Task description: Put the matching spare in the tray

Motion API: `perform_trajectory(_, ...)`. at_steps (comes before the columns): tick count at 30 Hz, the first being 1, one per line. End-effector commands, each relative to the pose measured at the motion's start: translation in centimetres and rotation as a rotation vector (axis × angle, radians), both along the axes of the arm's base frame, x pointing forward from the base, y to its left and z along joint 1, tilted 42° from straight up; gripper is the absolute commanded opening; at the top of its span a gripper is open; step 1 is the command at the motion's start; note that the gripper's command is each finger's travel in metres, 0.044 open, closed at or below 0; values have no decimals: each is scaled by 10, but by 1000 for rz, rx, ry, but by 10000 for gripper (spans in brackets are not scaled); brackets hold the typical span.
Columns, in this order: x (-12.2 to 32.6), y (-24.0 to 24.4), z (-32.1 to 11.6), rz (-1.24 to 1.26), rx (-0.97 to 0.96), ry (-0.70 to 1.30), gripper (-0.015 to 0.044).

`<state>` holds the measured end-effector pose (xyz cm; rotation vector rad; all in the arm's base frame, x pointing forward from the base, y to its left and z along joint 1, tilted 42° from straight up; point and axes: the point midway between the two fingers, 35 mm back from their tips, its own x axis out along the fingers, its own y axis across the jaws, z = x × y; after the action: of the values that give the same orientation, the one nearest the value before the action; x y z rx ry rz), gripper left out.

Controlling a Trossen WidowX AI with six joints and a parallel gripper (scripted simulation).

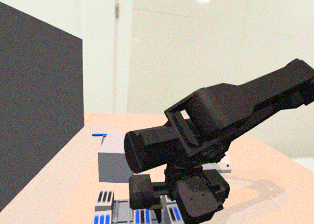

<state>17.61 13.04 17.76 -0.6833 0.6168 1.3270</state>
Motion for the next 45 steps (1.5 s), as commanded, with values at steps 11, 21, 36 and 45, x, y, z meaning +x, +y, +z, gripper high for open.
perform_trajectory(11, -1, 14, -15, -3, 5, 4, 300)
perform_trajectory(21, -1, 14, -13, 0, 9, 2, 195)
perform_trajectory(36, -1, 14, -13, 0, 9, 2, 0)
perform_trajectory(45, 0, 6, -6, 1, 3, 2, 0)
